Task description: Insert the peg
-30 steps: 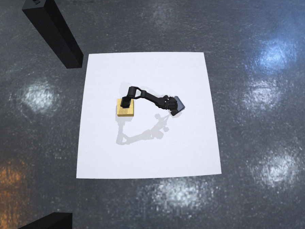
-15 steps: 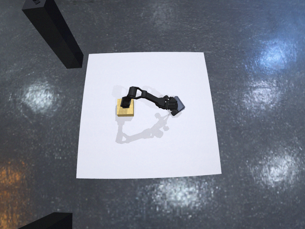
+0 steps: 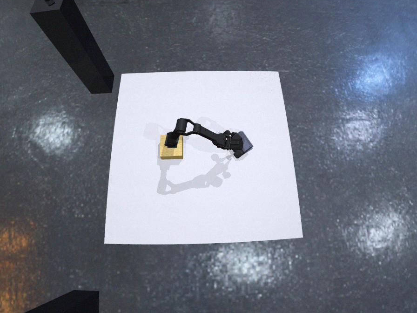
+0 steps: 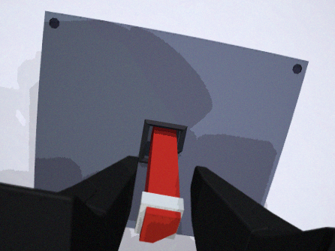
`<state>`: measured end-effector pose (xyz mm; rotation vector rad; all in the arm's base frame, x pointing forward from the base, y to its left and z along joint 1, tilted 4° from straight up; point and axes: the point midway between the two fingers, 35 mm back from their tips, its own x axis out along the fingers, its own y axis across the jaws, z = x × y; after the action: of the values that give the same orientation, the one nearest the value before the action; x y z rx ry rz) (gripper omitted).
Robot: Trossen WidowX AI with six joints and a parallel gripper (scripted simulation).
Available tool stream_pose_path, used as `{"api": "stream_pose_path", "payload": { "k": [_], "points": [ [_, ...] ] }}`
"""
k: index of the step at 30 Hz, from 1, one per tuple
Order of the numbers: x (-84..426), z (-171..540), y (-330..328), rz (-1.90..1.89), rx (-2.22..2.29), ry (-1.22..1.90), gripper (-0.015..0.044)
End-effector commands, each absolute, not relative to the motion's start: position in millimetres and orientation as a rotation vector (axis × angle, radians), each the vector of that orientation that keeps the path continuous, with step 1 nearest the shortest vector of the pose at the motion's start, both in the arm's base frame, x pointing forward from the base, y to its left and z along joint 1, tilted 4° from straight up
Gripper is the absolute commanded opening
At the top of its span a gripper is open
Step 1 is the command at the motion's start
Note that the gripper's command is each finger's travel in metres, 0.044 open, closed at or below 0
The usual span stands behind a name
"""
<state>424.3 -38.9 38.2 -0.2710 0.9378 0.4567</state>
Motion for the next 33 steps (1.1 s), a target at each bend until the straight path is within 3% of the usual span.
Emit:
{"api": "stream_pose_path", "payload": {
  "k": [1,10,33],
  "points": [
    [424.5,38.4,-39.1,0.456,-0.272,0.937,0.021],
    [422.6,42.1,-40.4,0.456,-0.272,0.938,0.044],
    [402.6,75.5,-52.9,0.452,-0.27,0.944,0.044]
  ]
}}
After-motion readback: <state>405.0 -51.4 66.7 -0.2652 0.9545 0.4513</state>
